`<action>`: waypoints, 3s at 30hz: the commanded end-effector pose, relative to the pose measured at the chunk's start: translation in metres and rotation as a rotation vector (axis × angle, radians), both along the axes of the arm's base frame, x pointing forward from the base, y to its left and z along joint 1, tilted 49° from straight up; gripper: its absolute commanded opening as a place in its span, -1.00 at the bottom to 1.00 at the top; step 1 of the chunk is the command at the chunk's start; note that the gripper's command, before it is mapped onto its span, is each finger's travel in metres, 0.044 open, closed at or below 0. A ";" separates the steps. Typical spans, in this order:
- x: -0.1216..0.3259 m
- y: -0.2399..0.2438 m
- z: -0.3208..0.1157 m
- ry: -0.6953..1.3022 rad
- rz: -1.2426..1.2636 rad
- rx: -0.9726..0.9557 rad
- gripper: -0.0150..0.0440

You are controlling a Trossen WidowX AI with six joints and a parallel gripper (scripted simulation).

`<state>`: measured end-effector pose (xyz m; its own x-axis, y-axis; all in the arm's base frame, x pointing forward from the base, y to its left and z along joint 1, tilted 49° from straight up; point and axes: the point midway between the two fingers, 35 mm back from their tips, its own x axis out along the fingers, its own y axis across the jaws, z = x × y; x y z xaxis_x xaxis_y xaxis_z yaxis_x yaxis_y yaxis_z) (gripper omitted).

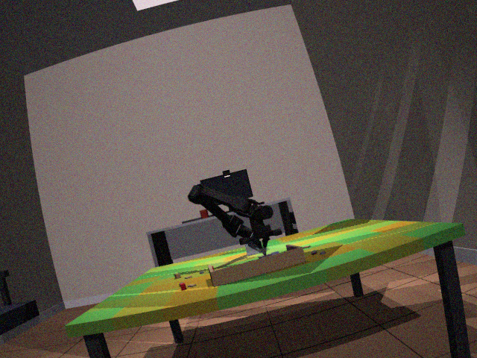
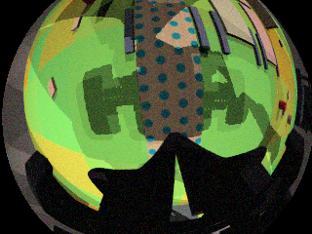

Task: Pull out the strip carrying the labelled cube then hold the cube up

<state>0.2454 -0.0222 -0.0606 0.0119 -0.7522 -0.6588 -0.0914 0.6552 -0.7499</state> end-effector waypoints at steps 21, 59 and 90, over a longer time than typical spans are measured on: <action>-0.043 -0.006 0.000 0.024 -0.013 -0.001 -0.49; -0.060 -0.007 0.001 0.024 -0.013 -0.001 -0.49; 0.012 0.036 0.027 -0.102 -0.121 0.001 0.84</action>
